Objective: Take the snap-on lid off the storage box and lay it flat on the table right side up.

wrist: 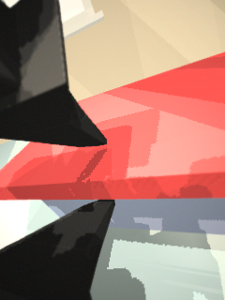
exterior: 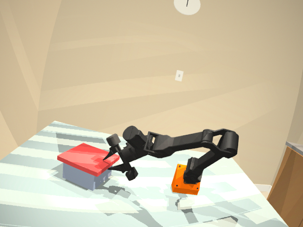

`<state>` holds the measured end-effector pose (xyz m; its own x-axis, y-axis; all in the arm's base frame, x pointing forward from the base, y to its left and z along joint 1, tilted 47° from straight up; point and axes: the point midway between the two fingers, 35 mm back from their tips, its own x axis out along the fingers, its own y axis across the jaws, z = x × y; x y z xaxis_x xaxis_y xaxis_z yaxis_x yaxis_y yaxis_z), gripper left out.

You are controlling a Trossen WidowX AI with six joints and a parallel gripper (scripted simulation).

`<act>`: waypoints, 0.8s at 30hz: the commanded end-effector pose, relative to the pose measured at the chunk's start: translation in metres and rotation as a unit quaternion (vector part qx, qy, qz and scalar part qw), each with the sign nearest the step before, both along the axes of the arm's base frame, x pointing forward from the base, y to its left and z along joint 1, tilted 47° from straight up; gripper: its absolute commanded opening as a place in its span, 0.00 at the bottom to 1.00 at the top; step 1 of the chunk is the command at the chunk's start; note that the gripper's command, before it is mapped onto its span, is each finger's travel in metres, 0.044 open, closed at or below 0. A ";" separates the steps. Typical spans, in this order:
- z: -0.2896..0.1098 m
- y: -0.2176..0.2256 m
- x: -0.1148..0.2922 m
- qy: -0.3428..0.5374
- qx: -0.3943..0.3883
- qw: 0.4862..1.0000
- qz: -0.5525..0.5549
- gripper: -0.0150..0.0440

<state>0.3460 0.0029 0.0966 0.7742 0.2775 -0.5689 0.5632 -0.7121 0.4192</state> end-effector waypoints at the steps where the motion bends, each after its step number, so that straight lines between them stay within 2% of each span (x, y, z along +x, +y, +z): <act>1: 0.000 0.000 0.001 0.000 0.000 1.000 -0.002 0.53; 7: 0.000 0.000 0.001 0.000 0.000 1.000 -0.002 0.46; 12: 0.000 0.000 0.001 0.000 0.000 1.000 -0.002 0.25; 24: 0.001 -0.001 0.000 0.000 0.000 1.000 0.000 0.25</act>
